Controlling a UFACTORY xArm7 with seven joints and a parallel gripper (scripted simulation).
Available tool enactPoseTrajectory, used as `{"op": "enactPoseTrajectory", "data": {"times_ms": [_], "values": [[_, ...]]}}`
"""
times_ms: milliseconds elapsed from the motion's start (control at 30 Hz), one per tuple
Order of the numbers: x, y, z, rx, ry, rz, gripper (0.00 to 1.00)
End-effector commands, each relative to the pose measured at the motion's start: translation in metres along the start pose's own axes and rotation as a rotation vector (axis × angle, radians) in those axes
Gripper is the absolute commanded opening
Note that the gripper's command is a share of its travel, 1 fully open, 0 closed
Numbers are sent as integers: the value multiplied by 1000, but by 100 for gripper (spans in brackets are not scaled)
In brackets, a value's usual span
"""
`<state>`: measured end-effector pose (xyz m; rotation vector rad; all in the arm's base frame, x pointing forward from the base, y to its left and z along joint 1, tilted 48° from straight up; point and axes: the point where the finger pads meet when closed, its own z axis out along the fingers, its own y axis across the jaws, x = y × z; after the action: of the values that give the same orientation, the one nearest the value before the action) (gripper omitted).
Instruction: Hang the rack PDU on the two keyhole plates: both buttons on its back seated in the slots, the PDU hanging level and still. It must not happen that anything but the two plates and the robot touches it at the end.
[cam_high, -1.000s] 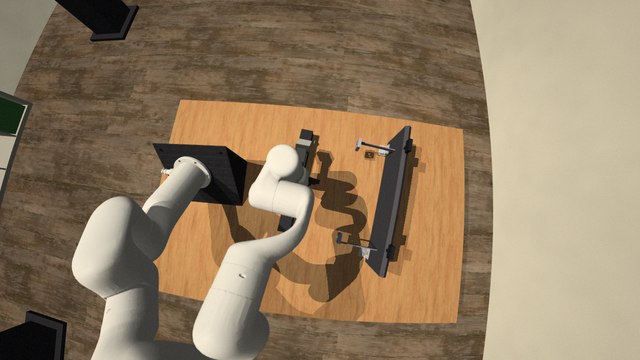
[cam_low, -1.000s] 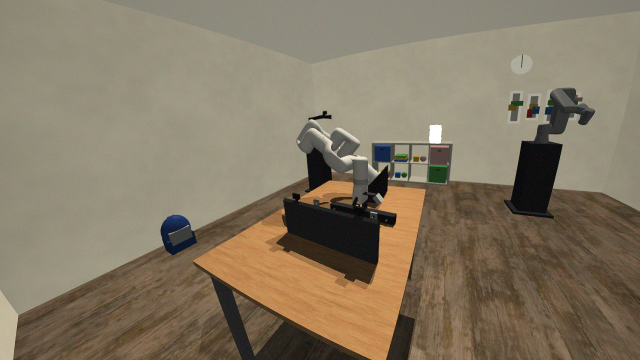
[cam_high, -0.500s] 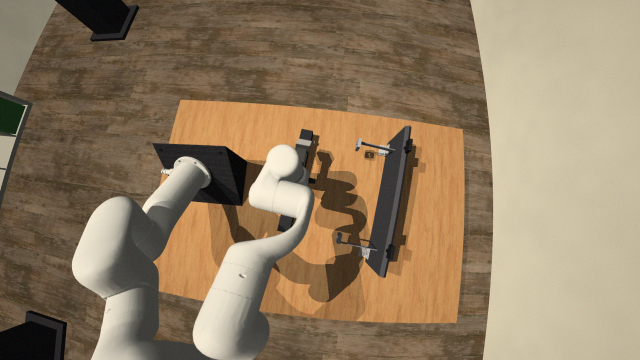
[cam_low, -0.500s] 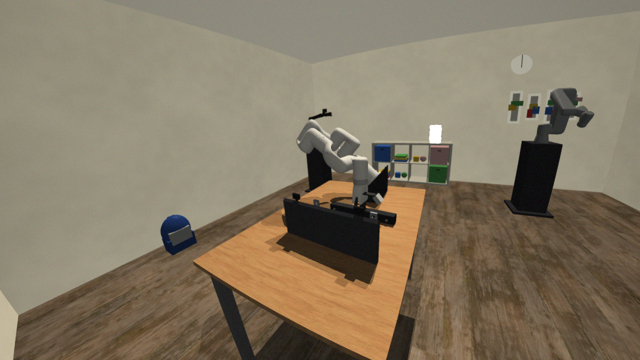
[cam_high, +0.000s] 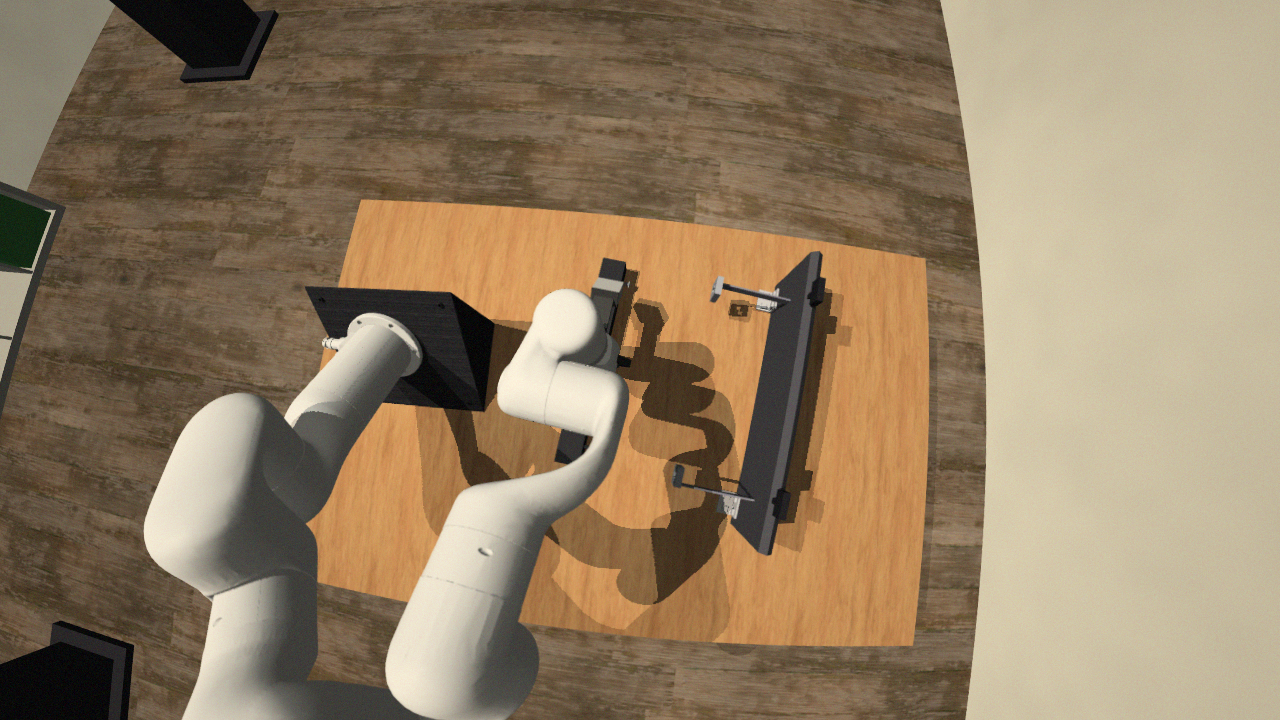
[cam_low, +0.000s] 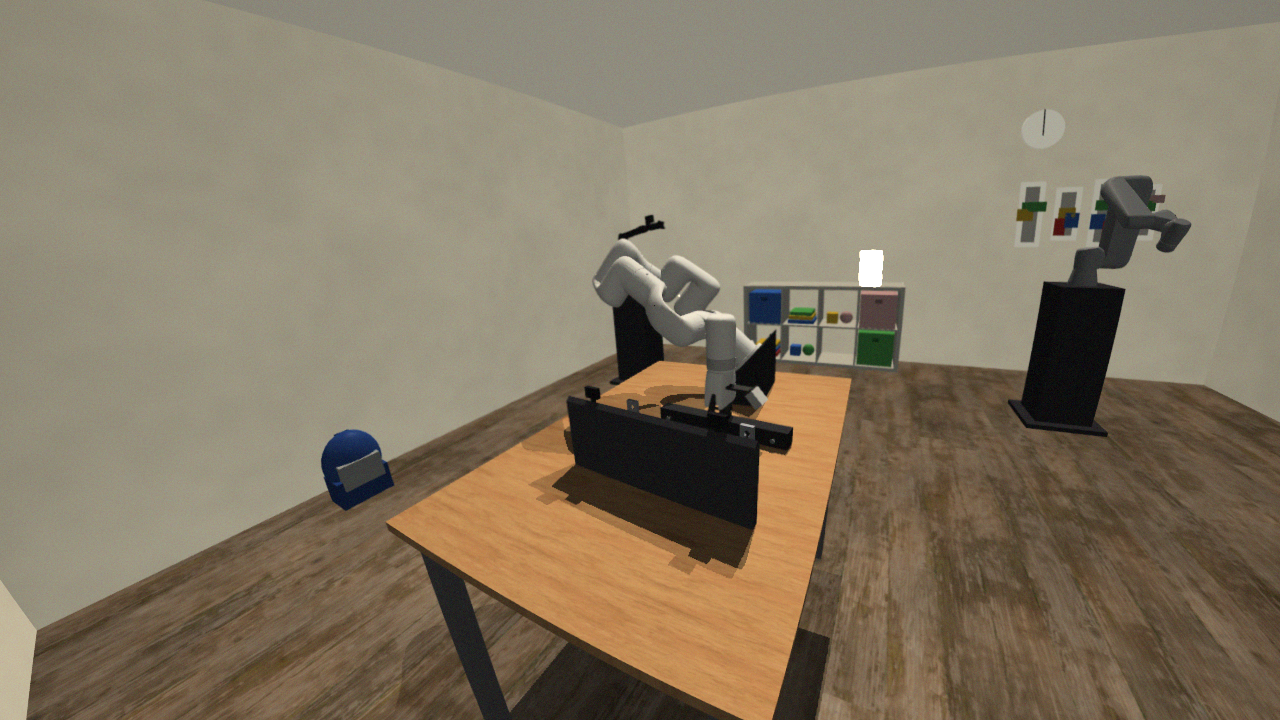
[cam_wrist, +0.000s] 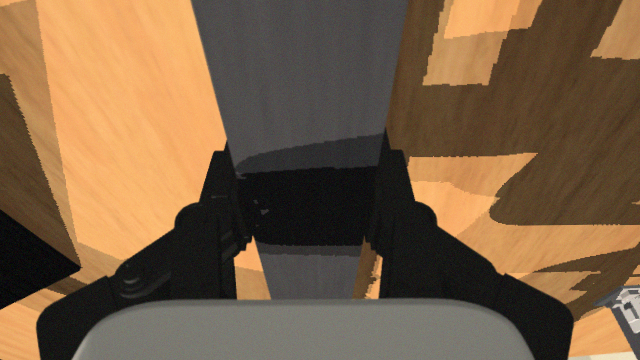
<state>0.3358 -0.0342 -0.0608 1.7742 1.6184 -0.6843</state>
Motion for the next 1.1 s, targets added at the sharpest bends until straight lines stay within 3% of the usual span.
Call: {"op": "enactPoseTrajectory", "data": {"times_ms": [0,533,1067], "values": [[1,1,-1,-3,3,-1,0],[1,1,-5,-3,3,-1,0],[1,1,-43,-3,3,-1,0]]}}
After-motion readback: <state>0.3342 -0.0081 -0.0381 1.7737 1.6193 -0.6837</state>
